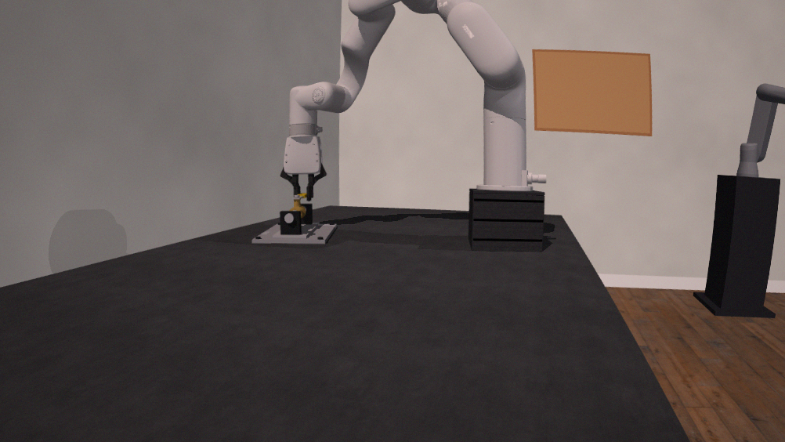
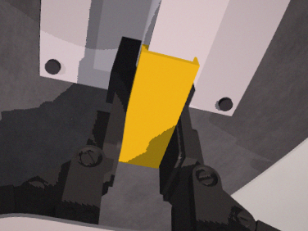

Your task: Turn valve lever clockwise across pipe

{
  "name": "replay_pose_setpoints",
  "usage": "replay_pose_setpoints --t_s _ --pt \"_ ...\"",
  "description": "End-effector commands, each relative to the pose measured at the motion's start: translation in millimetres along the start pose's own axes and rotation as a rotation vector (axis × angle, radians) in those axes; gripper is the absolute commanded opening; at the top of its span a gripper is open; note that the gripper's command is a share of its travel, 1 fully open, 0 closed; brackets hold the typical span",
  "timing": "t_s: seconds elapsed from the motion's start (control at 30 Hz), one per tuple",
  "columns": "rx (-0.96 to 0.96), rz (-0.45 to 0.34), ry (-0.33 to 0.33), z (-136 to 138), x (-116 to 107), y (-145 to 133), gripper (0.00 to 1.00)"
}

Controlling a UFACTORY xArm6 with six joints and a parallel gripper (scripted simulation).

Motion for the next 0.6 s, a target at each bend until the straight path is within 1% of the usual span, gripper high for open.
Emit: replay_pose_setpoints --t_s 0.0,0.27,0.57 --pt "0.000 -0.003 -0.003 1.3 -1.8 -1.0 0.00" --pt "0.001 -0.003 -0.003 1.2 -1.8 -0.9 0.00" --pt "0.051 -0.003 -0.004 -3.1 -1.7 0.2 0.00"
Point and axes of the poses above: the point where the finger pads meet when closed, its own x axis out along the fingers, its own z axis across the jaws, y = z × x, the point moved 2 cm from there along -x, back along the fingers, and after that the axes turned 13 degrees about -x, right-handed, at the moved point
